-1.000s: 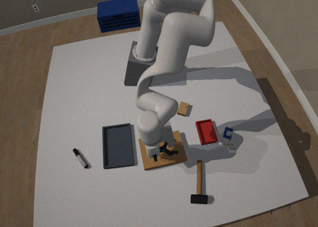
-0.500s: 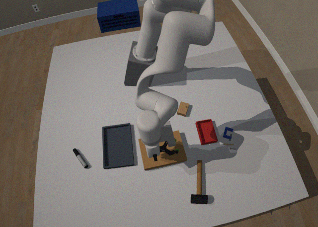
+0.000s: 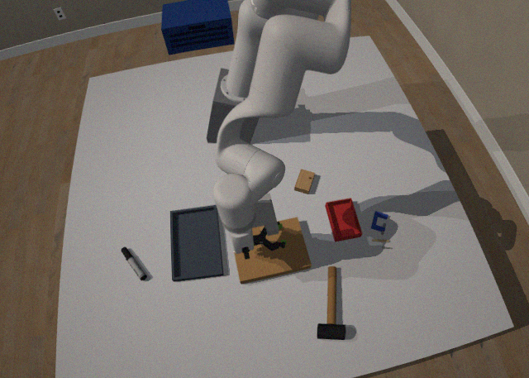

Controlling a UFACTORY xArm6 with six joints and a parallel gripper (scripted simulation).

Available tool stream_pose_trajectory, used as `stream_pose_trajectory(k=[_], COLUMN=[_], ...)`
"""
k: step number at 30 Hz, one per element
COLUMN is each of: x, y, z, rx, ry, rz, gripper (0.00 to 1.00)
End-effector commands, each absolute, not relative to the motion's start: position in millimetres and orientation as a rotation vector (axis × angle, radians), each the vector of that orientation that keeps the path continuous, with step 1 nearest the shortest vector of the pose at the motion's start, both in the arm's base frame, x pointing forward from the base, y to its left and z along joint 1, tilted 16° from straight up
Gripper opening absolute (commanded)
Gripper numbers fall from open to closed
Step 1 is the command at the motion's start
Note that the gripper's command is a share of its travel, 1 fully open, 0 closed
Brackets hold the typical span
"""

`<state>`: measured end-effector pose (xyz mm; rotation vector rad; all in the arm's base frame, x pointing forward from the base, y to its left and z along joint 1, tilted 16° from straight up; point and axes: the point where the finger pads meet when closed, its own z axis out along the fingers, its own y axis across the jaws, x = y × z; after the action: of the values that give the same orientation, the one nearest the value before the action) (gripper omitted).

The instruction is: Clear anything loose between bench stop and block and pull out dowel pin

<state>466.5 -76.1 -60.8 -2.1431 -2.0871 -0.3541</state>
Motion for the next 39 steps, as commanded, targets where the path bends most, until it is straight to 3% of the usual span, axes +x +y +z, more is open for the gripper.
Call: stream_pose_trajectory(k=[1, 39], x=[413.4, 411.6], y=[-110.5, -110.1], z=[-71.0, -77.2], rx=[-2.149, -2.149], ry=[-2.091, -2.091], rz=[-0.367, -0.369], gripper=[0.27, 0.27])
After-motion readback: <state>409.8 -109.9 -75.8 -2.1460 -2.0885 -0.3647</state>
